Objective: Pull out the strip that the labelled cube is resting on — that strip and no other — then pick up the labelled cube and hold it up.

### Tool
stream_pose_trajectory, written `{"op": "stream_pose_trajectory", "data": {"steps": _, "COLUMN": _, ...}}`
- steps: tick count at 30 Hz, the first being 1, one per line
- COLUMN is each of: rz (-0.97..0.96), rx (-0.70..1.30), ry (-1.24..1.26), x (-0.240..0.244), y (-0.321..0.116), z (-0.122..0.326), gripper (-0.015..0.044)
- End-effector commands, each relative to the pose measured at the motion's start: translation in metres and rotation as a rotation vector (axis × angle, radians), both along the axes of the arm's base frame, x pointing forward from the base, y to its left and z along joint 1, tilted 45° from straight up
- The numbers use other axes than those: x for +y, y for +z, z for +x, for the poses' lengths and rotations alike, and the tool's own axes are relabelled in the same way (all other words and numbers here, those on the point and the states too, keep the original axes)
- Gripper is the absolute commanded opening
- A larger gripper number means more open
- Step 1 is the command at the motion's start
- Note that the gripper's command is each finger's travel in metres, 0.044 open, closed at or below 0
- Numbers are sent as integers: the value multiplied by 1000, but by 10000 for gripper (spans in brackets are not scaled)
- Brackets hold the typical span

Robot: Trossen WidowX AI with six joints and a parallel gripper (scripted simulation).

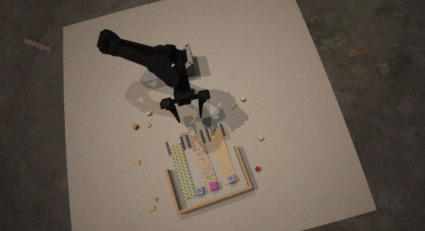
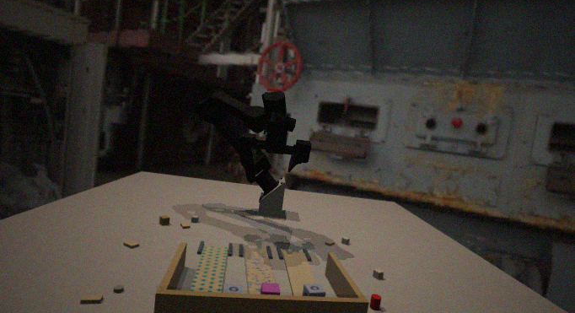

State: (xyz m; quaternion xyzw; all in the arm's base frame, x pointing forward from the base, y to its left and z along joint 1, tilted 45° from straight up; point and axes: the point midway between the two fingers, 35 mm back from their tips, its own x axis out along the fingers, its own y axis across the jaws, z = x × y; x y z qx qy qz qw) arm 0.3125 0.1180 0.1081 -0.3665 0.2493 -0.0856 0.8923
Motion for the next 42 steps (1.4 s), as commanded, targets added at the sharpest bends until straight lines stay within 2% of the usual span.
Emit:
{"op": "stream_pose_trajectory", "data": {"steps": 1, "rz": -4, "rx": 4, "ry": -19, "x": -4, "y": -3, "z": -1, "gripper": 400}}
{"op": "stream_pose_trajectory", "data": {"steps": 11, "rz": -4, "rx": 4, "ry": -19, "x": -4, "y": -3, "z": -1, "gripper": 400}}
{"op": "stream_pose_trajectory", "data": {"steps": 17, "rz": -16, "rx": 92, "ry": -44, "x": 4, "y": -15, "z": 16, "gripper": 243}}
{"op": "stream_pose_trajectory", "data": {"steps": 26, "rz": -33, "rx": 388, "ry": -209, "x": 13, "y": -69, "z": 54, "gripper": 6}}
{"op": "stream_pose_trajectory", "data": {"steps": 37, "rz": -70, "rx": 709, "ry": -560, "x": -8, "y": -132, "z": 69, "gripper": 0}}
{"op": "stream_pose_trajectory", "data": {"steps": 42, "rz": -79, "rx": 745, "ry": -616, "x": -14, "y": -138, "z": 69, "gripper": 0}}
